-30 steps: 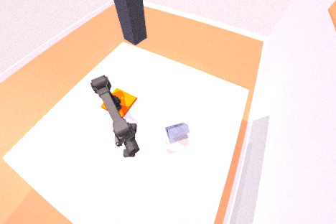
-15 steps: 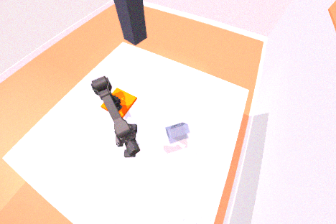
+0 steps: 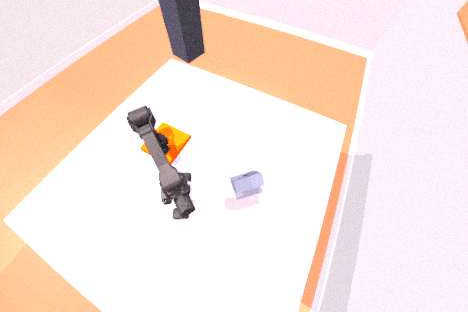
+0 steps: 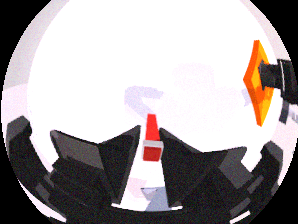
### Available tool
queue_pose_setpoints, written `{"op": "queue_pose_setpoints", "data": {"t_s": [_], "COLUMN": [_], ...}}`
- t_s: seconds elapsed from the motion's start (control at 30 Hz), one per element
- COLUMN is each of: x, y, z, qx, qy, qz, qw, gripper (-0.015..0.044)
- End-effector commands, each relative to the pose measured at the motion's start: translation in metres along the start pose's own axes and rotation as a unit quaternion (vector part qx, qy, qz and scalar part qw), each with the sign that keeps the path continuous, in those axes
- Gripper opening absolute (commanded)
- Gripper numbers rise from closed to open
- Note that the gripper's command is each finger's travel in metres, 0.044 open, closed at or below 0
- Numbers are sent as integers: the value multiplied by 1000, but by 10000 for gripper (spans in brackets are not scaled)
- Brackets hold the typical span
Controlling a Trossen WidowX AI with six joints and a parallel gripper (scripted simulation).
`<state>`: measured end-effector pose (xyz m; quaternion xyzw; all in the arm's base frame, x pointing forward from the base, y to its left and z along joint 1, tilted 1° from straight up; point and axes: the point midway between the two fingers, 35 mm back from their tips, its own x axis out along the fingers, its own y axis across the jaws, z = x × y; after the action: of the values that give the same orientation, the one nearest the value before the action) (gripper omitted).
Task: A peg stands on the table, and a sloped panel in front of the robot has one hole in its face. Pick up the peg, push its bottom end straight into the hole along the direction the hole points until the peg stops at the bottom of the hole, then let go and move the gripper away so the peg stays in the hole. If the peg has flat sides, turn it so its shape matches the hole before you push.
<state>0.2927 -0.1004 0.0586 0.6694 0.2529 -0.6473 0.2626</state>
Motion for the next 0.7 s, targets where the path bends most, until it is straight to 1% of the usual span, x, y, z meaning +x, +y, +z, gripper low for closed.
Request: {"op": "queue_pose_setpoints", "data": {"t_s": [0.0,0.17,0.33,0.67], "x": [0,0,-6,-42], "y": [0,0,1,4], "z": [0,0,0,-2], "qx": [0,0,0,1], "qy": [0,0,0,0], "qz": [1,1,0,-1], "qw": [1000,1000,1000,1000], "gripper": [33,0,0,0]}}
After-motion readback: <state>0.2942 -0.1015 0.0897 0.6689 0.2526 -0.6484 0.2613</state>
